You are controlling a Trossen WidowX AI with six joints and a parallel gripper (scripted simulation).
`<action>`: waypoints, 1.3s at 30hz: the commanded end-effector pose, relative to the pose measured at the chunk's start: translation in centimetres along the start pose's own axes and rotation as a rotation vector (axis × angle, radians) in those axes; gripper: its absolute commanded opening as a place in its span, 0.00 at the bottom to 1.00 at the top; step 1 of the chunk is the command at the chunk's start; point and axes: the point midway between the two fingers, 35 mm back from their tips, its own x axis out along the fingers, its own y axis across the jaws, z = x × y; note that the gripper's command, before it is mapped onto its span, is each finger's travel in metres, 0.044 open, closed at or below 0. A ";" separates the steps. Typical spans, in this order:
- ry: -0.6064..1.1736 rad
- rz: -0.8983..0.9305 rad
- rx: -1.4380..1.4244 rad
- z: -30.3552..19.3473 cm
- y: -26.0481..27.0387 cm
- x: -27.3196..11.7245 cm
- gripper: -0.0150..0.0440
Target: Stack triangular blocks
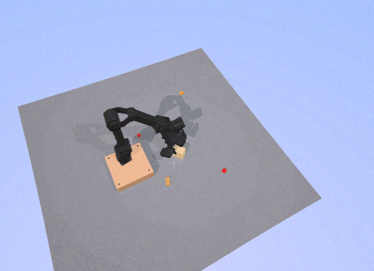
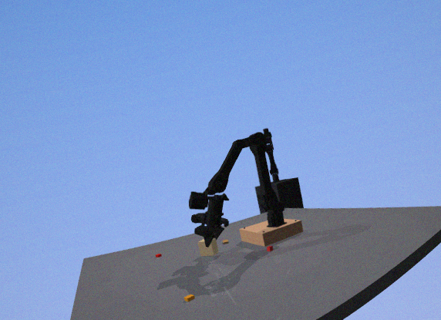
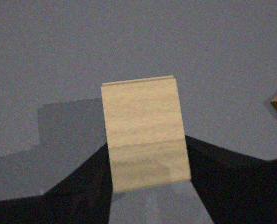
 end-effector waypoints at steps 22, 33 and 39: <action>0.005 0.001 -0.003 -0.1 0.0 0.4 0.25; 0.004 -0.004 -0.001 -0.1 0.0 0.4 0.25; 0.004 -0.005 -0.001 -0.1 0.0 0.4 0.34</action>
